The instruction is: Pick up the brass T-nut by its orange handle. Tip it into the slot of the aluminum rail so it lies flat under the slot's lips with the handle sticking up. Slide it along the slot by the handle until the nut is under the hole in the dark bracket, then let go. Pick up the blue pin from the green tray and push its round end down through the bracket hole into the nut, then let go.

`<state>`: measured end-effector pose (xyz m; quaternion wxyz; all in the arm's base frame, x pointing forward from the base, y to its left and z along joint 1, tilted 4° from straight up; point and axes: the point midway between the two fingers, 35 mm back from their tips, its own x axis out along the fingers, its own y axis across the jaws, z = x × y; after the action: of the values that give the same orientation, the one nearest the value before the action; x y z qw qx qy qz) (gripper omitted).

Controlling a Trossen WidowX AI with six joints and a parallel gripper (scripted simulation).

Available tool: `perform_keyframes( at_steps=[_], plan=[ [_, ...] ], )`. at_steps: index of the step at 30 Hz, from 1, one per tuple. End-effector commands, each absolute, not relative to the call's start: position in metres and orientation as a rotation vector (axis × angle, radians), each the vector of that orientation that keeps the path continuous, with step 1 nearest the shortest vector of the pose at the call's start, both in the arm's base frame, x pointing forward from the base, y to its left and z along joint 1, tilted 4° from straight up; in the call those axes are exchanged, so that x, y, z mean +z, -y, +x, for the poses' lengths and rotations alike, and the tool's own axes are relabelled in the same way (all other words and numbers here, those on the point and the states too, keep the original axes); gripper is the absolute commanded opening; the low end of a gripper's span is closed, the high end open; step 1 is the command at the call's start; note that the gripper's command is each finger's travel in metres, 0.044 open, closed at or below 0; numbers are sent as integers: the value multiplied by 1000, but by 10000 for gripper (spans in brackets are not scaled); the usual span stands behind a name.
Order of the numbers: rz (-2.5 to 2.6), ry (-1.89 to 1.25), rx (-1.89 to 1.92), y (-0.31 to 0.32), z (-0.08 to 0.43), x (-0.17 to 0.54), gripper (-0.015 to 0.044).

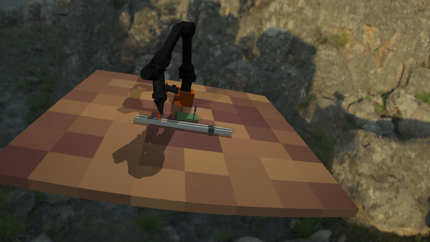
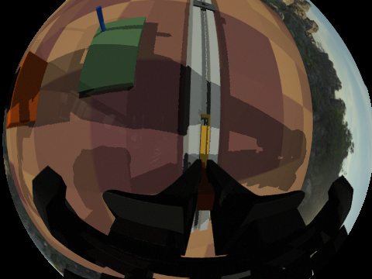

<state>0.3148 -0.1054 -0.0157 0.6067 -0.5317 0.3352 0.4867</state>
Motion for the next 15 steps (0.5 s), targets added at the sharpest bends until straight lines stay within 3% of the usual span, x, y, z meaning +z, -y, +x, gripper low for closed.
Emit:
perform_keyframes(
  at_steps=[1,15],
  plan=[
    [-1230,-785,1124,107,317,-14,-150],
    [-1215,-809,1145,107,319,-14,-150]
  ],
)
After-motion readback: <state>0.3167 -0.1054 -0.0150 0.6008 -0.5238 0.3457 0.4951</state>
